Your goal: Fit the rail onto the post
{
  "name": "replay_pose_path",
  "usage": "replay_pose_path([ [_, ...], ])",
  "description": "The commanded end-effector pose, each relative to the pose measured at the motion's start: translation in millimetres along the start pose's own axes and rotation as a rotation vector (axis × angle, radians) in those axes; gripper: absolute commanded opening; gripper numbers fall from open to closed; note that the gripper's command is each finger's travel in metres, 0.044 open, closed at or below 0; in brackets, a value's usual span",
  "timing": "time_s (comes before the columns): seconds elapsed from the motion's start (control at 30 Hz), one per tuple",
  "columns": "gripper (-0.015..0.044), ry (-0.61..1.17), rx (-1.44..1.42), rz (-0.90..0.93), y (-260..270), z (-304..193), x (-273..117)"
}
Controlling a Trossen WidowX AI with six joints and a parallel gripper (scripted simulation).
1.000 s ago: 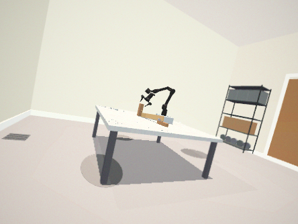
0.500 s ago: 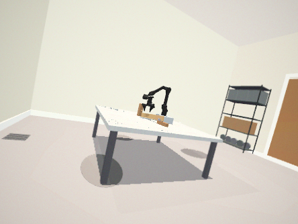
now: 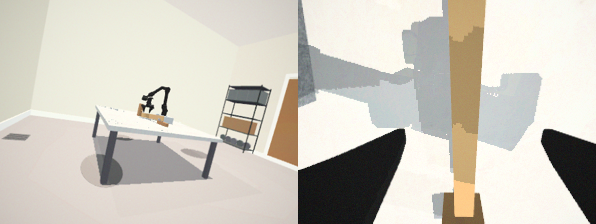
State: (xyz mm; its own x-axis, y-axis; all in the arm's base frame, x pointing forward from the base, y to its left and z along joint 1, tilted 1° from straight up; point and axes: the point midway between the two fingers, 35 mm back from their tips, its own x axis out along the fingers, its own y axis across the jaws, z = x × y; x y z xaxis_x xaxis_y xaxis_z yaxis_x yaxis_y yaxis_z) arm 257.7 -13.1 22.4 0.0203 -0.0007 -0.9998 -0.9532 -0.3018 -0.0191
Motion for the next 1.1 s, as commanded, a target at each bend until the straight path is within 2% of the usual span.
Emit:
replay_pose_path([
  [0.0, 0.0440, -0.010, -0.003, 0.012, 2, 2, 10],
  [1.0, 0.0440, -0.011, -0.008, 0.009, 5, 3, 55],
  [1.07, 0.0387, -0.011, -0.008, 0.009, 5, 3, 55],
])
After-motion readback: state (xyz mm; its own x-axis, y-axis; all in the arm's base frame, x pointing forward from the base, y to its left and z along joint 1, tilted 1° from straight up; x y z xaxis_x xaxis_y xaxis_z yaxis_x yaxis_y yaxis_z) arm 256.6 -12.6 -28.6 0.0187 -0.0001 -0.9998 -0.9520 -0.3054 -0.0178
